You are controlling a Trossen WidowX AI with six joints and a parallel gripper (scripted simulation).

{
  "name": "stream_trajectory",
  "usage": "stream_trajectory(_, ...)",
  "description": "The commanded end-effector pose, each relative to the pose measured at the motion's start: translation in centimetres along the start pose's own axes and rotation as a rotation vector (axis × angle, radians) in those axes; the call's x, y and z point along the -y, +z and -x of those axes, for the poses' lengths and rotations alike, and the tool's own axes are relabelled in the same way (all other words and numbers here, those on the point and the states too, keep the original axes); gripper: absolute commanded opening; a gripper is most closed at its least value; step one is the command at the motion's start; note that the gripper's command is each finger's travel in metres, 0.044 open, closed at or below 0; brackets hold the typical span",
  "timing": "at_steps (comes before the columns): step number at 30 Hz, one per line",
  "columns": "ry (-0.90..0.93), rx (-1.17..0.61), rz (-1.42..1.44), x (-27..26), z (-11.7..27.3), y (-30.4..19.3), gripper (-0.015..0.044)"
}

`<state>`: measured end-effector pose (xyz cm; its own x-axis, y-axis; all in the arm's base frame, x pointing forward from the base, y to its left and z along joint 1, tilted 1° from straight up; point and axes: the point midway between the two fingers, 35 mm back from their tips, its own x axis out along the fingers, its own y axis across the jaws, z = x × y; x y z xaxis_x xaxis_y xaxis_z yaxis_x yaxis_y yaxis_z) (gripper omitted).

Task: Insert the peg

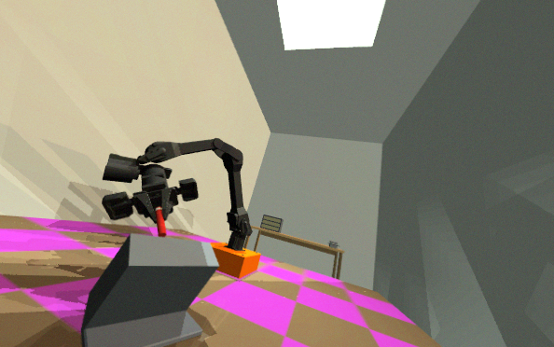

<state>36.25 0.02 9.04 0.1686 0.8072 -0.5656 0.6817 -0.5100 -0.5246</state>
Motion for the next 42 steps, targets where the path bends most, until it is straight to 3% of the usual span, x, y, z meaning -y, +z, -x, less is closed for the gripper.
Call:
stream_trajectory(1,-0.003,-0.020,-0.032,-0.2,0.3,0.1,0.0000)
stream_trajectory(42,-0.004,-0.096,-0.093,-0.9,-3.9,-0.4,0.0000)
